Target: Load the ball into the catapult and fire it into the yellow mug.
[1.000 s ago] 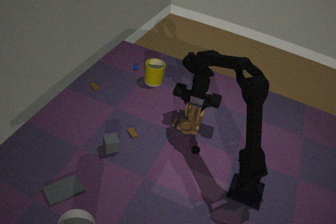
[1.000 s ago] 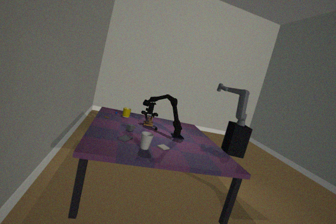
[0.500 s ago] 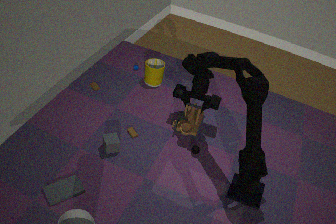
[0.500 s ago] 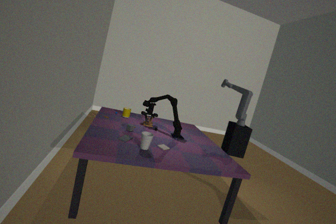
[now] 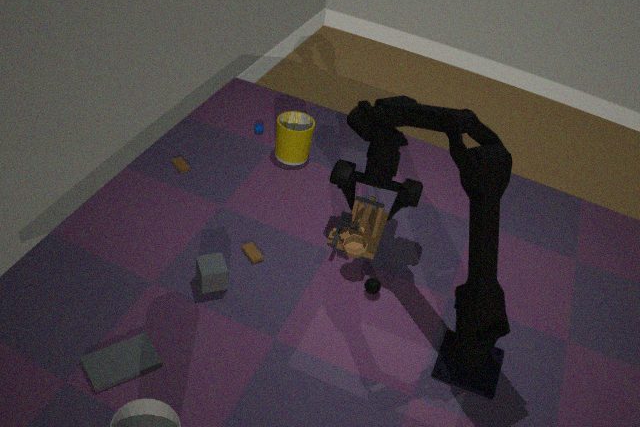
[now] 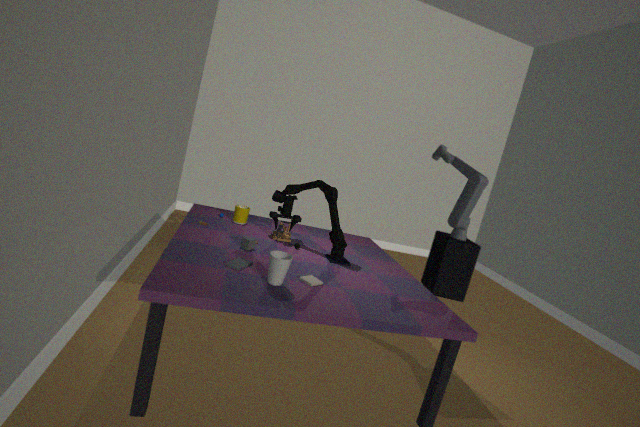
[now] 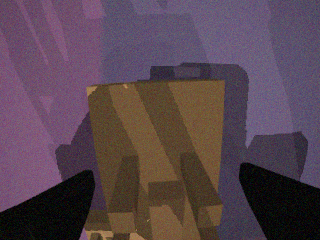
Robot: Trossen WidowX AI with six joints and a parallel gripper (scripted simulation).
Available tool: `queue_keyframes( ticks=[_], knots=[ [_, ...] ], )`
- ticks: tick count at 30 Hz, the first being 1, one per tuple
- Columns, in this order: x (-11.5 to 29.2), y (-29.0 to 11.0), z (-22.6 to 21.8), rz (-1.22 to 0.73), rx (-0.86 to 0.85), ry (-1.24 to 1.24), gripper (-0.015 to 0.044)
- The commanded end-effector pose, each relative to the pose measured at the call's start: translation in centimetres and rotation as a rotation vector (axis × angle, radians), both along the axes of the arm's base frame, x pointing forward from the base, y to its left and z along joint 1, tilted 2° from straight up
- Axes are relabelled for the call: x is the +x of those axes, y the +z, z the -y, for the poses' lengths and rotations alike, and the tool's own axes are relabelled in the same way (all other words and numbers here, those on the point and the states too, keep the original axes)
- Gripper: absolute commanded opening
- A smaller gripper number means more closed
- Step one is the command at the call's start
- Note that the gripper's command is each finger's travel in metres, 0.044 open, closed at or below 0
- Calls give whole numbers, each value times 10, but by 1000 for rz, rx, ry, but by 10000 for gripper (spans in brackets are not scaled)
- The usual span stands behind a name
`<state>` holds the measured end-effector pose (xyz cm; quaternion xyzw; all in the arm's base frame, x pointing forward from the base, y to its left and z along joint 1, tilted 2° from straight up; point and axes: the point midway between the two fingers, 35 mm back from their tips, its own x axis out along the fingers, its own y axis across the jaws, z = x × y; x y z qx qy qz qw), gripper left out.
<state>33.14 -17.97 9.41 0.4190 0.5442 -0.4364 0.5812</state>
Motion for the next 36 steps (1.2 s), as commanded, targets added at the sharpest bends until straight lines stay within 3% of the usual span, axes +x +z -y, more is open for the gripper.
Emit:
queue_keyframes(
  ticks=[1, 5, 8, 9, 16, 21, 36],
  knots=[
    [5, 37, 1, 21, -10, -1, 440],
    [0, 85, -3, 20, -10, 0, 440],
    [-2, 93, -4, 20, -10, 0, 440],
    [1, 79, -2, 21, -11, 3, 440],
    [-2, 87, -2, 24, -6, 9, 440],
    [1, 44, 0, 24, -6, 9, 440],
    [2, 27, 1, 24, -6, 9, 440]
  ],
)
